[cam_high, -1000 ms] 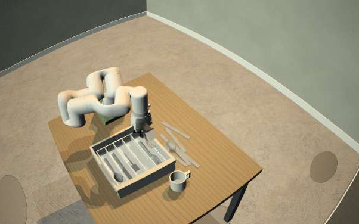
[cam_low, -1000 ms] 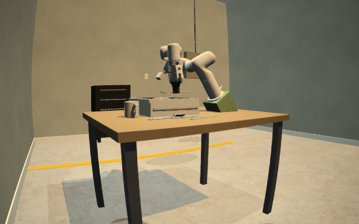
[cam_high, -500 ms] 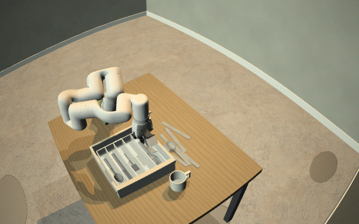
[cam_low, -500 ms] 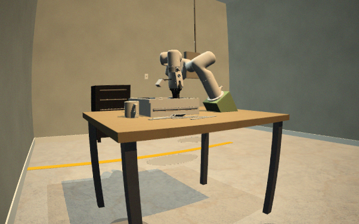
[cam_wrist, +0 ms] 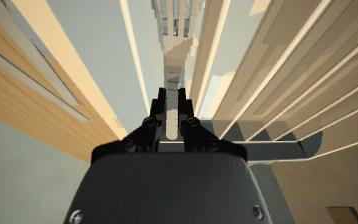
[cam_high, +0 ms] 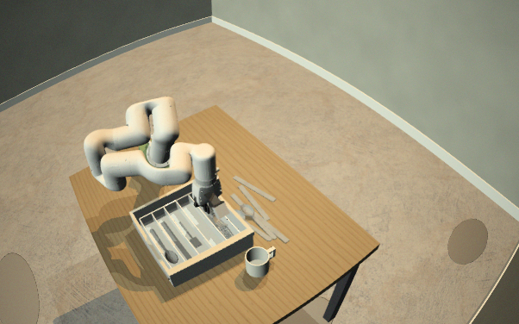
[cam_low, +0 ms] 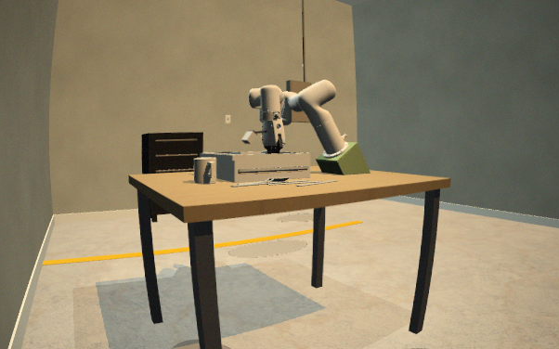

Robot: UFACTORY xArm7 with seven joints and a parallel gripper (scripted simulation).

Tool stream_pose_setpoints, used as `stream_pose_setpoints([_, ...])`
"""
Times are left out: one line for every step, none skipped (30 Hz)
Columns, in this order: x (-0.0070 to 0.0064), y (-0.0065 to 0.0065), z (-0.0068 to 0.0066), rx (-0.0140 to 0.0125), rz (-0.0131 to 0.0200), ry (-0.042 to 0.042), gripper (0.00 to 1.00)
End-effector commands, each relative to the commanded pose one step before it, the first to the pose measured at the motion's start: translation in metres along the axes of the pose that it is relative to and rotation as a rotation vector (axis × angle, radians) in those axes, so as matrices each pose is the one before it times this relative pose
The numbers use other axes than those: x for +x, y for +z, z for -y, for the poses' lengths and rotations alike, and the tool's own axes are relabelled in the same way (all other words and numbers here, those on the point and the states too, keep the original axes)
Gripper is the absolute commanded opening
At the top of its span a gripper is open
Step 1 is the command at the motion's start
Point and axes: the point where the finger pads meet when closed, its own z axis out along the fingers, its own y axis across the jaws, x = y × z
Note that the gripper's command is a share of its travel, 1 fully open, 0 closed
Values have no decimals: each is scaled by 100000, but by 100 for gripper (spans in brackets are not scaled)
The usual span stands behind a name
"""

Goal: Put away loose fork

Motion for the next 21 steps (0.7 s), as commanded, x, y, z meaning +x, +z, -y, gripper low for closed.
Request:
stream_pose_setpoints([131,563,-3,-25,-253,25,5])
stream_pose_setpoints([0,0,0,0,0,0,5])
stream_pose_setpoints([0,0,0,0,0,0,5])
stream_pose_setpoints([8,103,1,0,0,0,5])
stream_pose_setpoints([8,91,0,0,0,1,5])
stream_pose_setpoints([7,80,0,0,0,0,5])
stream_pose_setpoints([5,69,0,0,0,0,5])
stream_pose_setpoints([4,58,0,0,0,0,5])
stream_pose_setpoints([4,48,0,0,0,0,5])
stream_pose_setpoints([3,38,0,0,0,0,5])
stream_pose_setpoints([2,30,0,0,0,0,5])
stream_pose_setpoints([1,22,0,0,0,0,5])
stream_pose_setpoints([1,15,0,0,0,0,5])
stream_pose_setpoints([1,9,0,0,0,0,5])
stream_pose_setpoints([0,5,0,0,0,0,5])
stream_pose_setpoints([0,2,0,0,0,0,5])
stream_pose_setpoints([0,0,0,0,0,0,5])
stream_pose_setpoints([0,0,0,0,0,0,5])
stream_pose_setpoints([0,0,0,0,0,0,5])
stream_pose_setpoints([0,0,0,0,0,0,5])
stream_pose_setpoints([0,0,0,0,0,0,5])
